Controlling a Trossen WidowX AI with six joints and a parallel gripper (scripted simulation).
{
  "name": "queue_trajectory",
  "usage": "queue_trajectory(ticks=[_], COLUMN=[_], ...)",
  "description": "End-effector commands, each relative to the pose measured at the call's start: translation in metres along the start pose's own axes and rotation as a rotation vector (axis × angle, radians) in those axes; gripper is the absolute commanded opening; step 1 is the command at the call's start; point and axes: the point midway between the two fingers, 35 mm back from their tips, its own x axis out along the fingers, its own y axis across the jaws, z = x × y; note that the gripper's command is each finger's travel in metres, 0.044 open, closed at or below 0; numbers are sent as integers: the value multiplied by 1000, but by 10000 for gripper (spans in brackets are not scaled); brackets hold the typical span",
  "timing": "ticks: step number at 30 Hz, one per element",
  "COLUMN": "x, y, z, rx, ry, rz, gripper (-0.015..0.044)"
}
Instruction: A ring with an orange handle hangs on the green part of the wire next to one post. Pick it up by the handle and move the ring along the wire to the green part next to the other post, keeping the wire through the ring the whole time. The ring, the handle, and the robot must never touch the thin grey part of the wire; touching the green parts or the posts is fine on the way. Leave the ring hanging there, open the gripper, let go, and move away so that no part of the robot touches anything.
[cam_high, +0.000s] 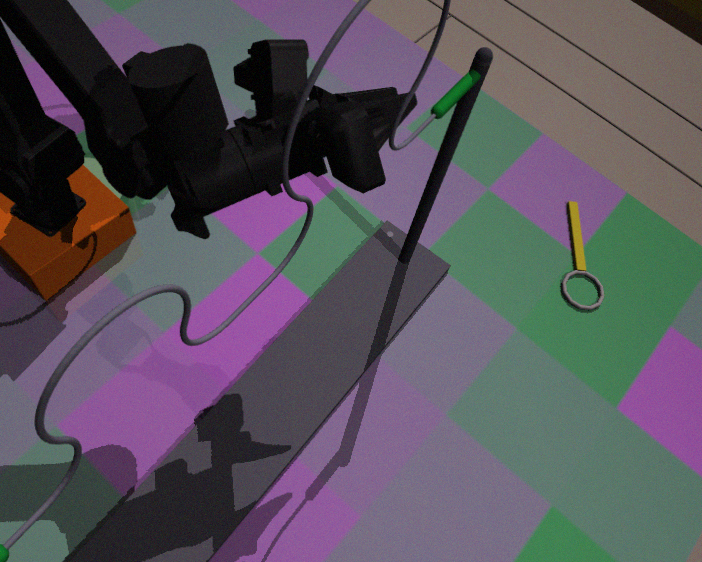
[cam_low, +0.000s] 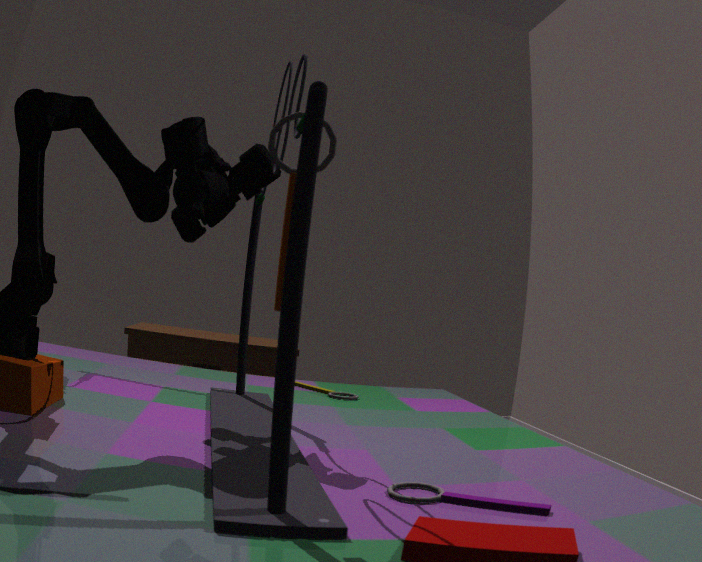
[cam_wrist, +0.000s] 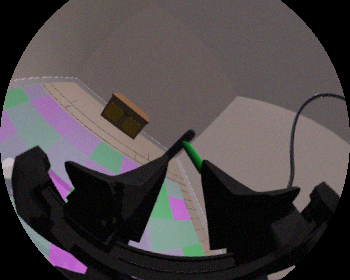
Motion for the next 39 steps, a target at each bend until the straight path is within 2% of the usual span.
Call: queue_trajectory(ticks=[1, 8, 19, 29, 39], x=[-16, -71, -179, -289, -394], y=[-7, -34, -58, -55, -26], z=[-41, -95, -148, -173, -176], rx=[94, 178, 236, 293, 349], ry=[81, 209, 364, 482, 572], rz=[-45, -176, -384, -593, -817], gripper=[160, 160, 160, 160, 160])
